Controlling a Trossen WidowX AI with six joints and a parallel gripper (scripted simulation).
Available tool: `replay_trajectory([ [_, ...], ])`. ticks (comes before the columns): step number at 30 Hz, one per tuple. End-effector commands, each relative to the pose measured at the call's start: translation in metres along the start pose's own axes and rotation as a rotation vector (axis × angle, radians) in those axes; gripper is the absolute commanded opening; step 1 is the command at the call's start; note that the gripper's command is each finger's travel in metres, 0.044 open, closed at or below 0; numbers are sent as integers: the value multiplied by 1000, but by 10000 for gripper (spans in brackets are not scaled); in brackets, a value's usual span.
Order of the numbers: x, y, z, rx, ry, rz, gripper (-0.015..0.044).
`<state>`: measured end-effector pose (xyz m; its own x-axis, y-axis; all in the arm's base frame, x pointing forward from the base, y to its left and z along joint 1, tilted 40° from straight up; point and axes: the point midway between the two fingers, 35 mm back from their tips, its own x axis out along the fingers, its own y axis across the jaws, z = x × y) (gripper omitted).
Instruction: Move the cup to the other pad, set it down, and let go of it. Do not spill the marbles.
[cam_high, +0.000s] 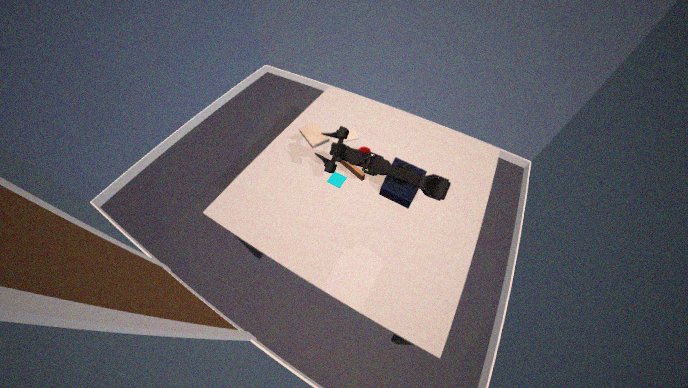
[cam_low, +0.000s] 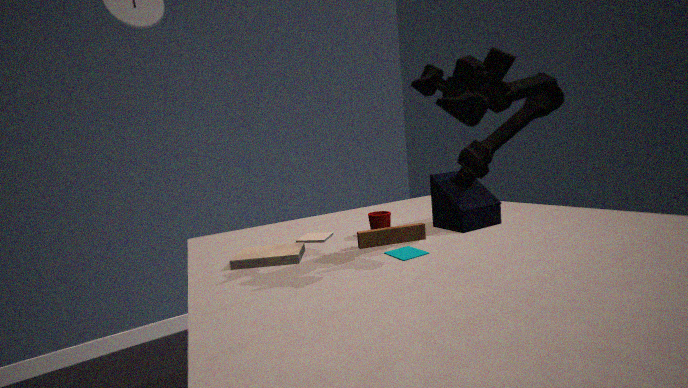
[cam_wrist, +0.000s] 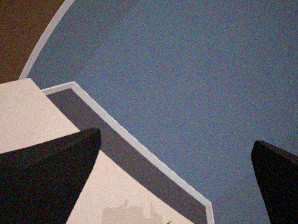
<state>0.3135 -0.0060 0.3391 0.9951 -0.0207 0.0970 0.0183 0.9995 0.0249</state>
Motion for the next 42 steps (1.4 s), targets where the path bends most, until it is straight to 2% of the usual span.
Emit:
replay_trajectory([
  [1, 1, 0, -2, -5, 6, 0, 374],
  [4, 12, -8, -26, -78, 103, -3, 295],
  [10, 33, -40, -121, -304, 472, 59, 148],
  [15, 24, -65, -209, -465, 799, 245, 148],
  [21, -16, -85, -297, -501, 1073, 583, 148],
  [26, -56, -90, -346, -416, 1152, 877, 148],
  [31, -93, -84, -375, -264, 1104, 1127, 148],
  [42, -96, -79, -380, -240, 1090, 1155, 148],
])
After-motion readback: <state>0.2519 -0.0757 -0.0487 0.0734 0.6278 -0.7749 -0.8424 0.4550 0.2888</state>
